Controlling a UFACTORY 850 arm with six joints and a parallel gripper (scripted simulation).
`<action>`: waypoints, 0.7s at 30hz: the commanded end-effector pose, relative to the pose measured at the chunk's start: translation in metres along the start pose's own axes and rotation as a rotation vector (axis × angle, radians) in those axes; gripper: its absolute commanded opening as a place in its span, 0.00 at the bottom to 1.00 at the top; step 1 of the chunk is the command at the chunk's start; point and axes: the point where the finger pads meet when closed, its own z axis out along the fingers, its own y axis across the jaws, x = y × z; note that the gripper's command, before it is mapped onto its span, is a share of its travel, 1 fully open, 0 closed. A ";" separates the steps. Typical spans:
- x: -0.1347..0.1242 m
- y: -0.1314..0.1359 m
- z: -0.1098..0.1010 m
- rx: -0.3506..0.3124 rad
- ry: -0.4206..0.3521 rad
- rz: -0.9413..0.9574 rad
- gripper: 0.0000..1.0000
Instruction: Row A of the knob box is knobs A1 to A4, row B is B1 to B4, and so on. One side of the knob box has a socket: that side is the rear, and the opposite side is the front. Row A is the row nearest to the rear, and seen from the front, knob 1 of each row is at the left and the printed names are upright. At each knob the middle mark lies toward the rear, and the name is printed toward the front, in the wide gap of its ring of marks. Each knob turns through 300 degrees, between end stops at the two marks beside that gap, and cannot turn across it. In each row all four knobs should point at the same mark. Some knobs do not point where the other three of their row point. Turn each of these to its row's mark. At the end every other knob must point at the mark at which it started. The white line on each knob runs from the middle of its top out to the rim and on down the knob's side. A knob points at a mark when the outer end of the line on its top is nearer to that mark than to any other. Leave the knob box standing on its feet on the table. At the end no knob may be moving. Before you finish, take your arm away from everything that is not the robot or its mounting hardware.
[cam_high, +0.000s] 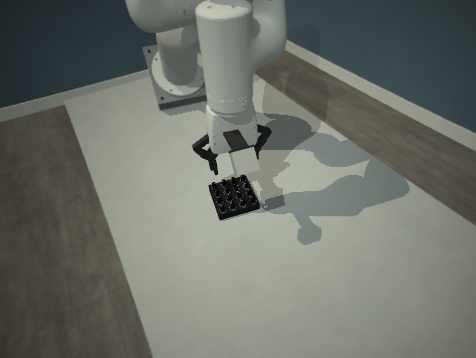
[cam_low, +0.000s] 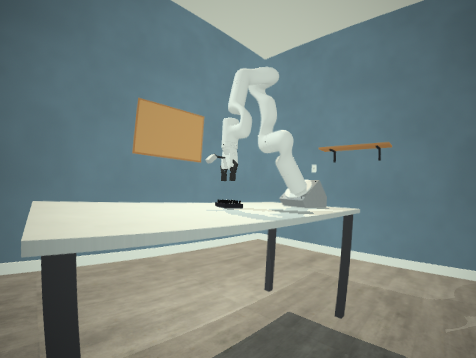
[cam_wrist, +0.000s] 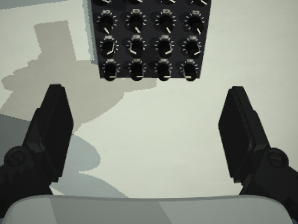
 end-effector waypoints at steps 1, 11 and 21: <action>-0.007 0.000 -0.001 -0.001 0.002 0.000 1.00; -0.014 0.000 -0.001 -0.001 0.002 0.000 1.00; -0.014 0.000 -0.001 -0.001 0.002 0.000 1.00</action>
